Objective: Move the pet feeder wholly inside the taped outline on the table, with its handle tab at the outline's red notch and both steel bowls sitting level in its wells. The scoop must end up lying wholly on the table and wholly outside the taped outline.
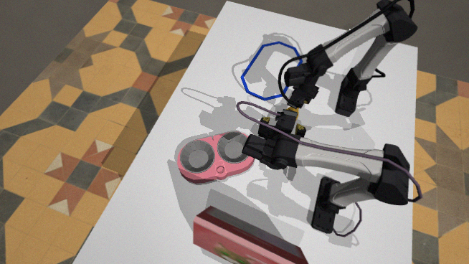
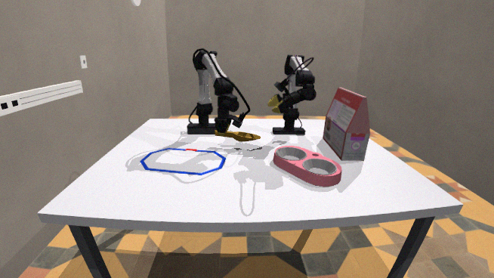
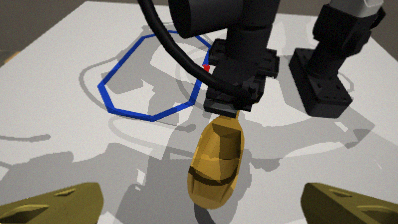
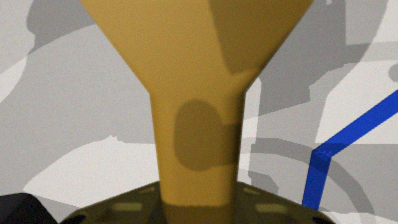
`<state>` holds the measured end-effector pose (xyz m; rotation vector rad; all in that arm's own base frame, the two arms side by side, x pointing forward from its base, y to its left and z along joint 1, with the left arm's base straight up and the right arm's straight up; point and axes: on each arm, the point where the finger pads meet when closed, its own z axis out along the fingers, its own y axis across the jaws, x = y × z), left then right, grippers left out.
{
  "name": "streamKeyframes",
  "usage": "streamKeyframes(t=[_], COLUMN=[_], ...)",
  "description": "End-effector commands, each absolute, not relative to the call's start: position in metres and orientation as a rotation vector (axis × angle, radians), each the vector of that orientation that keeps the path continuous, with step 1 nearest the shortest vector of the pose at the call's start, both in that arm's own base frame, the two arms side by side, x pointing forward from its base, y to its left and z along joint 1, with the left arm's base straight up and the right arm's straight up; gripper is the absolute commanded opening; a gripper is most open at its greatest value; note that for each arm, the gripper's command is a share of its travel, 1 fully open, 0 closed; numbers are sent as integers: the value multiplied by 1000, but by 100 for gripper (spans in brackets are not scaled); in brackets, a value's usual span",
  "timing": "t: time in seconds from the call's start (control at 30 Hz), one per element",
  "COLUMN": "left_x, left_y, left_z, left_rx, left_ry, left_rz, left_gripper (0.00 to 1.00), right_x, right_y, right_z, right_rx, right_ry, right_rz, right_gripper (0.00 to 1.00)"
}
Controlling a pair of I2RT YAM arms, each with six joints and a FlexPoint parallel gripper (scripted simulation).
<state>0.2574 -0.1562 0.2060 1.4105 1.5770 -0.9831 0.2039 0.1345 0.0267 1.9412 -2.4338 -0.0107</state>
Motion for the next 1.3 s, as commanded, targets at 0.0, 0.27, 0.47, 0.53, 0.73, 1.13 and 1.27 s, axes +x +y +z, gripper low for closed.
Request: streamKeyframes(t=[0.0,0.27,0.47,0.53,0.73,1.13,1.27], left_x=[259,262,266,267,271,277,279], left_y=[-152,-148,-143,-142,-137,-130,-127], left_z=[210,208,207,206,204,201,200], left_rx=[1433,1435,1436,1437,1438,1438,1438], left_ry=[1570,1573,1575,1575,1576,1579,1579], left_rz=[-967,-965,-964,-964,-963,-965,-966], left_gripper=[100,100,100,100,100,100,100], right_x=[199,186,173,173,167,172,173], right_y=[143,143,143,144,141,141,141], right_z=[28,15,7,4,-14,22,50], right_rx=[1974,1967,1970,1967,1953,1973,1977], right_ry=[-2489,-2478,-2482,-2475,-2461,-2479,-2481], right_rz=[-15,-16,-12,-12,-11,-8,-8], right_gripper=[17,17,17,17,17,91,91])
